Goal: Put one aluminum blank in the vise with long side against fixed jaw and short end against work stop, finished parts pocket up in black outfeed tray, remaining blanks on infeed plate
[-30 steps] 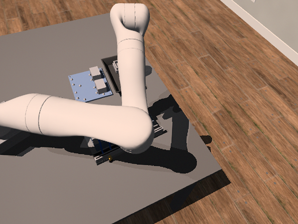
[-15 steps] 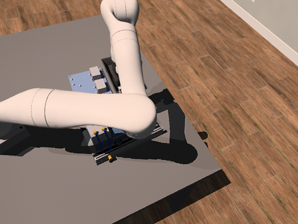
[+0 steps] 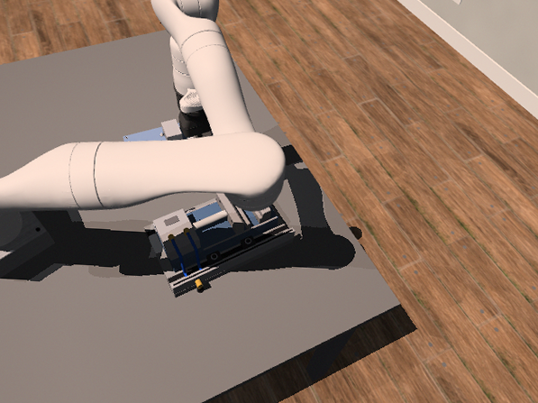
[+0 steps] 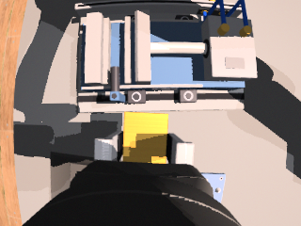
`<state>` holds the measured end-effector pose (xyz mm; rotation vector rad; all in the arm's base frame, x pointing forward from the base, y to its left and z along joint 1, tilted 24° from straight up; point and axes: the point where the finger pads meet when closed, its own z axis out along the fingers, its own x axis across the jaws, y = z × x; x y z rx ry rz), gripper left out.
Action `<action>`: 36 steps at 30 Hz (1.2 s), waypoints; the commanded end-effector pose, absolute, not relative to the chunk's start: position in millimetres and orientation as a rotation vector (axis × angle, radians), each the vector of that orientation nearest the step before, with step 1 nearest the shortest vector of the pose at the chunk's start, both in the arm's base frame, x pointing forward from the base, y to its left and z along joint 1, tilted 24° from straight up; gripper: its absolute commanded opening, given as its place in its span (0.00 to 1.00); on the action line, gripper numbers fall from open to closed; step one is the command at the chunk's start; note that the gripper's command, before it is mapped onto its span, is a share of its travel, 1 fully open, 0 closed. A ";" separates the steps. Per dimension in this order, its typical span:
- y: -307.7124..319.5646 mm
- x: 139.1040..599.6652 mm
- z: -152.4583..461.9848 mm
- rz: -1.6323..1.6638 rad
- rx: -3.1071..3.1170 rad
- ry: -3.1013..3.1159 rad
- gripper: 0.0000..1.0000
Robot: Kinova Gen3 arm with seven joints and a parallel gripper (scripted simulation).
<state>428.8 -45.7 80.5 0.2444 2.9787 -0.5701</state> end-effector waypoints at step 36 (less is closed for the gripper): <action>83.6 347.4 20.8 -0.586 0.291 2.966 0.00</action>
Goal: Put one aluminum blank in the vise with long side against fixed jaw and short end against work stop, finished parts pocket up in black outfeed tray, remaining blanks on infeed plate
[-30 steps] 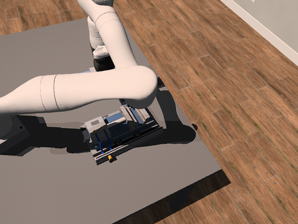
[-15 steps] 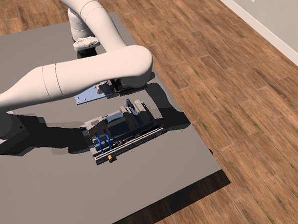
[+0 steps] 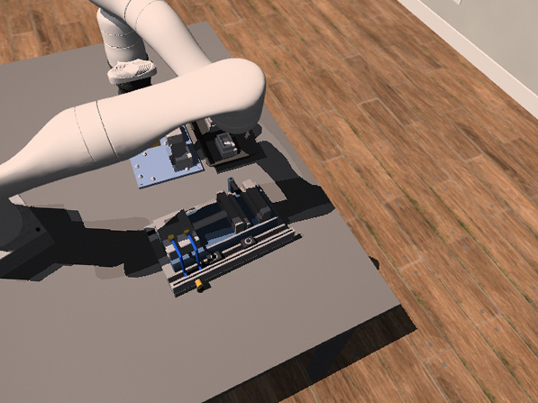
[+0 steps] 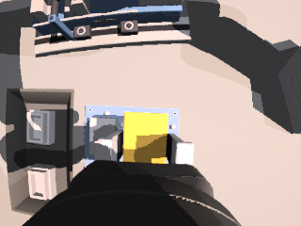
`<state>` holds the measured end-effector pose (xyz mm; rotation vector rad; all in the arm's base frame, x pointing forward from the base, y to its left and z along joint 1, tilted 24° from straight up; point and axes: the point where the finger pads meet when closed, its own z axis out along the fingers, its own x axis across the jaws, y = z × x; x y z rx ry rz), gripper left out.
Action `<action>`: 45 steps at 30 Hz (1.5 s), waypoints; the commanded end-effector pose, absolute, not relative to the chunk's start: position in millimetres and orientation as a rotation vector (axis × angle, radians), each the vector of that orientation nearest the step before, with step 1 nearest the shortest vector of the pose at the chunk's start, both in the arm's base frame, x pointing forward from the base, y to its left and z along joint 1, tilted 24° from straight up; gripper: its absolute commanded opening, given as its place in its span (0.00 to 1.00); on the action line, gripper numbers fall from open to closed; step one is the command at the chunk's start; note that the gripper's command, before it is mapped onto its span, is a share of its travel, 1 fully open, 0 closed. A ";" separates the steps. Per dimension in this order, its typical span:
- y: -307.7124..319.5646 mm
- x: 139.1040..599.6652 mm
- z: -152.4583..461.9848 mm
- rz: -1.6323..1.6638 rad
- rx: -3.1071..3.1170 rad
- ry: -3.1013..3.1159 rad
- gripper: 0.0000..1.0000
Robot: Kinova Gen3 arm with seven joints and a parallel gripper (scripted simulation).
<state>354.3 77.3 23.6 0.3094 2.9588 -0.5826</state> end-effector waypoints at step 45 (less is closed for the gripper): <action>90.2 339.9 17.1 -0.590 0.298 2.962 0.00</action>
